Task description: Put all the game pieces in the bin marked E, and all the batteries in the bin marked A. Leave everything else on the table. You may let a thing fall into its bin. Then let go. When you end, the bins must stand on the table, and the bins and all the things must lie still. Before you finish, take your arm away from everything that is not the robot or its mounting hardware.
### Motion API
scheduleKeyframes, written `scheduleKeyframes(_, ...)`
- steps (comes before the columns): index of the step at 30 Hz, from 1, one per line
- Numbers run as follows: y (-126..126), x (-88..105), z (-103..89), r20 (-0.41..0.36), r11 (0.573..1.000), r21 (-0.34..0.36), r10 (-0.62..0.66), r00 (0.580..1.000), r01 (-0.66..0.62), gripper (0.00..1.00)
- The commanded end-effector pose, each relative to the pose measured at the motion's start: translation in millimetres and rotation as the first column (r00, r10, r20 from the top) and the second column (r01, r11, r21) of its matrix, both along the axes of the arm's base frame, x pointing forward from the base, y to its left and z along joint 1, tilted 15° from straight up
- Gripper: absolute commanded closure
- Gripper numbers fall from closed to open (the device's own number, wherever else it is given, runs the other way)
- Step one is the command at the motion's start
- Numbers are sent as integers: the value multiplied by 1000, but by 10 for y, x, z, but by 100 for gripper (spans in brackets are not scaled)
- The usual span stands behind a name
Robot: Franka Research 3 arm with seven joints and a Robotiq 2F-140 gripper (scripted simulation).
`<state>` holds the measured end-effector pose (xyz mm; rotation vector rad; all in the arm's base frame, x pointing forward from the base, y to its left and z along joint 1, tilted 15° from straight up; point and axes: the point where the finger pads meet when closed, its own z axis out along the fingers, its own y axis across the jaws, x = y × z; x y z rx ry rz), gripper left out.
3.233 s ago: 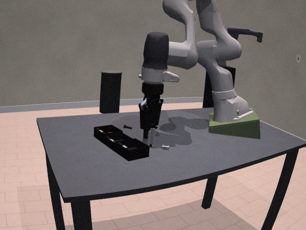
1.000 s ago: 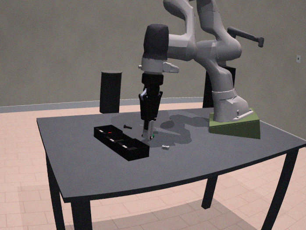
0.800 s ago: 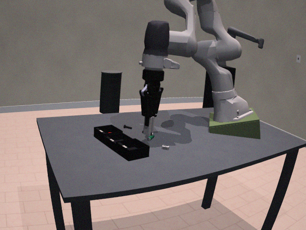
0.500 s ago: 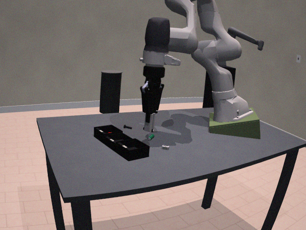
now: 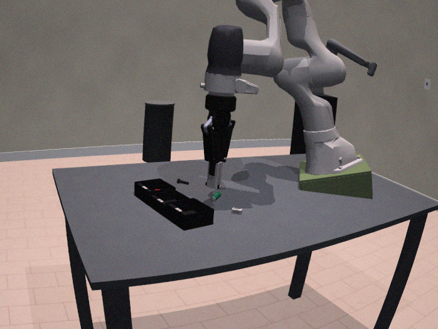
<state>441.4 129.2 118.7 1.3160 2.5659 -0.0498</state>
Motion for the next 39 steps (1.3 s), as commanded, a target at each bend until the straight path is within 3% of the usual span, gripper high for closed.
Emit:
scheduleKeyframes(1,-9,58,19,10,998,11,-54,998,54,97)
scheduleKeyframes(4,-39,230,61,26,982,42,-183,983,182,97)
scheduleKeyframes(7,-50,287,76,29,978,47,-203,979,201,97)
scheduleKeyframes(13,-111,632,161,42,933,86,-354,934,349,97)
scheduleKeyframes(19,-173,976,246,42,933,86,-354,934,349,97)
scheduleKeyframes(39,-194,975,249,42,933,86,-354,934,349,97)
